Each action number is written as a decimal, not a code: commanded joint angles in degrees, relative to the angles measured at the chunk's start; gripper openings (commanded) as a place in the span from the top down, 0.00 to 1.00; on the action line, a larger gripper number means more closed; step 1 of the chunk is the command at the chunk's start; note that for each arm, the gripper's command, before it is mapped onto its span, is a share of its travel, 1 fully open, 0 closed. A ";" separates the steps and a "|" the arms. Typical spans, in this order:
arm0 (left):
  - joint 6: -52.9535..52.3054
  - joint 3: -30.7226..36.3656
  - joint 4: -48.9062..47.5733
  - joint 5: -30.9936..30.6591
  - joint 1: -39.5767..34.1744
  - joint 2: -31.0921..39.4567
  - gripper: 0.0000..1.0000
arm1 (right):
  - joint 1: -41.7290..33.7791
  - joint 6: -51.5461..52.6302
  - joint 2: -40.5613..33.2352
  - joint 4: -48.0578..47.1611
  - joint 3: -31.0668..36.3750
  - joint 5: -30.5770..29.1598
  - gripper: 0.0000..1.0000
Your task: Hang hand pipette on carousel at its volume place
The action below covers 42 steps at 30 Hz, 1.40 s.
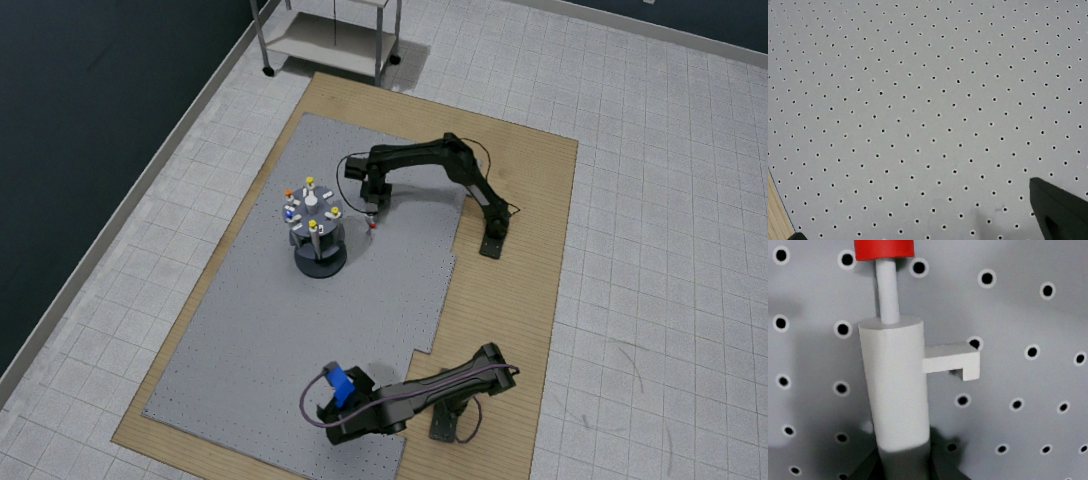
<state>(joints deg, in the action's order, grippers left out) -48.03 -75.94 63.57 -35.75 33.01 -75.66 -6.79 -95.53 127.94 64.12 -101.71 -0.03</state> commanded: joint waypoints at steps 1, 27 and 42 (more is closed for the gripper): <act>-0.50 -0.81 -0.74 -1.13 0.32 0.26 0.00 | -0.07 -0.04 -0.48 -0.20 -0.42 0.04 0.88; -0.50 -0.81 -0.74 -1.13 0.32 0.26 0.00 | -0.32 -0.12 -2.66 5.13 -5.17 0.11 0.88; -0.50 -0.81 -0.74 -1.13 0.32 0.26 0.00 | -0.32 -0.12 -2.48 10.75 -10.27 0.11 0.88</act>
<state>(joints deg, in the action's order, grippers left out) -48.03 -75.94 63.57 -35.75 33.01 -75.66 -6.79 -95.53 126.41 72.16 -109.75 -0.03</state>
